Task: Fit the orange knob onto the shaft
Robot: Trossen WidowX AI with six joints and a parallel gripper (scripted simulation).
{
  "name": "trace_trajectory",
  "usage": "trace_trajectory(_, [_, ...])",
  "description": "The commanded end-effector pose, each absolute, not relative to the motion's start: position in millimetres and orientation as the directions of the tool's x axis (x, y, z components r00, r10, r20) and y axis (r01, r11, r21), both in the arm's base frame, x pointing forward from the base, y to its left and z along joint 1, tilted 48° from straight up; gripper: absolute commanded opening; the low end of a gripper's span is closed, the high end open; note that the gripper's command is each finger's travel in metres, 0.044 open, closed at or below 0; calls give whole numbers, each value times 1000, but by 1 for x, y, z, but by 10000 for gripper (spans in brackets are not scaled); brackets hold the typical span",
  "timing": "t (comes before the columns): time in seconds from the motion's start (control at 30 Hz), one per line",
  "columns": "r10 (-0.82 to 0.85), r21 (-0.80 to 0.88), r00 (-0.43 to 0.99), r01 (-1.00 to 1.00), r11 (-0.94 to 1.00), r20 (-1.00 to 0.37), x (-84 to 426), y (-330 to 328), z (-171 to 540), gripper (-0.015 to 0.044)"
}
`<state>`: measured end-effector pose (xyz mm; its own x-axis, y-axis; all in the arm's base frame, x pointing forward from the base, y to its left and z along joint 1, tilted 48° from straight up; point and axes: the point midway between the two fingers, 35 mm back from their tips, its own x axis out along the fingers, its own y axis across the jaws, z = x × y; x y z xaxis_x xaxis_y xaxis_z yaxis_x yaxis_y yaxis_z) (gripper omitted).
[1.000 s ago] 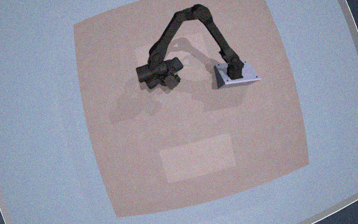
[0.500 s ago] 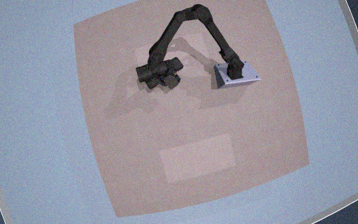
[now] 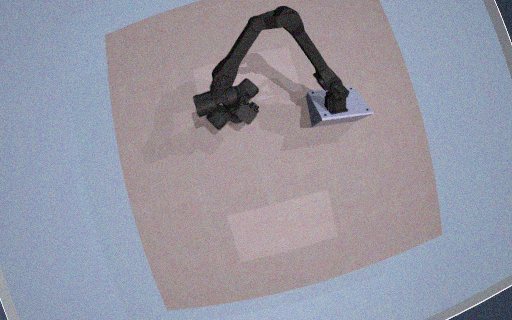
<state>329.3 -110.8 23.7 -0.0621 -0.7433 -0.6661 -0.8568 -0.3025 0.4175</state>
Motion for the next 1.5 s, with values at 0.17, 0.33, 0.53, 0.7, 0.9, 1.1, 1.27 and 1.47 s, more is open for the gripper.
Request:
trace_trajectory(0.17, [-744,428,-61,-848,-314,-666,327,-109,22,0])
trace_trajectory(0.33, [-744,428,-61,-848,-314,-666,327,-111,21,0])
trace_trajectory(0.53, [-744,428,-61,-848,-314,-666,327,-111,21,0])
trace_trajectory(0.7, [-743,428,-61,-848,-314,-666,328,-108,25,0])
trace_trajectory(0.9, [-744,515,-61,-759,-399,-666,329,-109,25,0])
trace_trajectory(1.1, [-744,546,-61,-720,-430,-666,330,-110,24,0])
trace_trajectory(1.27, [-744,546,-61,-720,-430,-666,329,-111,23,0])
trace_trajectory(1.47, [-744,546,-61,-719,-430,-666,327,-109,22,0])
